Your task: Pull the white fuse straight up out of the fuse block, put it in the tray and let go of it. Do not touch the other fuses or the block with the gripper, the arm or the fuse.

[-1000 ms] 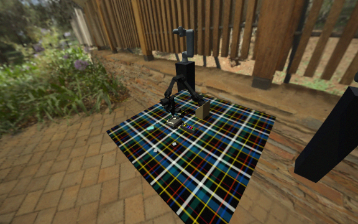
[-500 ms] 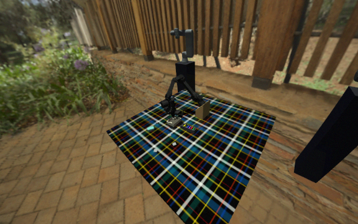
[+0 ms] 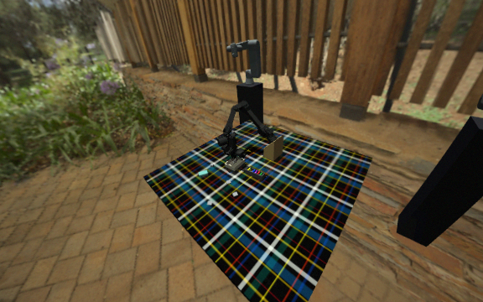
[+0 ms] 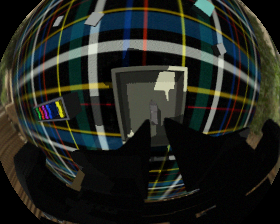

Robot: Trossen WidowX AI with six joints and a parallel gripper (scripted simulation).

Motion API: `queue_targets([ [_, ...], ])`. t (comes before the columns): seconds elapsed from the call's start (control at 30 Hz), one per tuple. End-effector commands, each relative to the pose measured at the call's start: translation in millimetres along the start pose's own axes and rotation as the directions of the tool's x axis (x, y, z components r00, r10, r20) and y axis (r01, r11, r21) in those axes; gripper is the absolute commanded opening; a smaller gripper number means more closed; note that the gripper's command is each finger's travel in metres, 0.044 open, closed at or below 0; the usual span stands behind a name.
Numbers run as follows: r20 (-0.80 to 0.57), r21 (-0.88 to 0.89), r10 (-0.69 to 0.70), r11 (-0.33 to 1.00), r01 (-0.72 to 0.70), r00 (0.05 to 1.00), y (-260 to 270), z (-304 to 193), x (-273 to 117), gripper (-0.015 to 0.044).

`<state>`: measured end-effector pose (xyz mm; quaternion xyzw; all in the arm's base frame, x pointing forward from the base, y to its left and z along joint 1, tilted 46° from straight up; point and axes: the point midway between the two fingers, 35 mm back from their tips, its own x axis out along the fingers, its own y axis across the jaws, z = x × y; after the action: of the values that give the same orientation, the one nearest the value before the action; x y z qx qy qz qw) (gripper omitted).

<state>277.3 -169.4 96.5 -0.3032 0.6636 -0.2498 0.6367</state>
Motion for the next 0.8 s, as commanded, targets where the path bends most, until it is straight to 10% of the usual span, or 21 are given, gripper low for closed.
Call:
queue_targets([
  [0.0,0.0,0.001,0.0,1.0,0.0,1.0,-0.2,0.0,-0.1,0.0184],
  [0.2,0.0,0.0,0.0,1.0,0.0,1.0,0.0,0.1,-2.2,0.033],
  [0.77,-0.004,-0.019,0.012,1.0,-0.012,1.0,4.2,-1.8,-35.5,0.033],
])
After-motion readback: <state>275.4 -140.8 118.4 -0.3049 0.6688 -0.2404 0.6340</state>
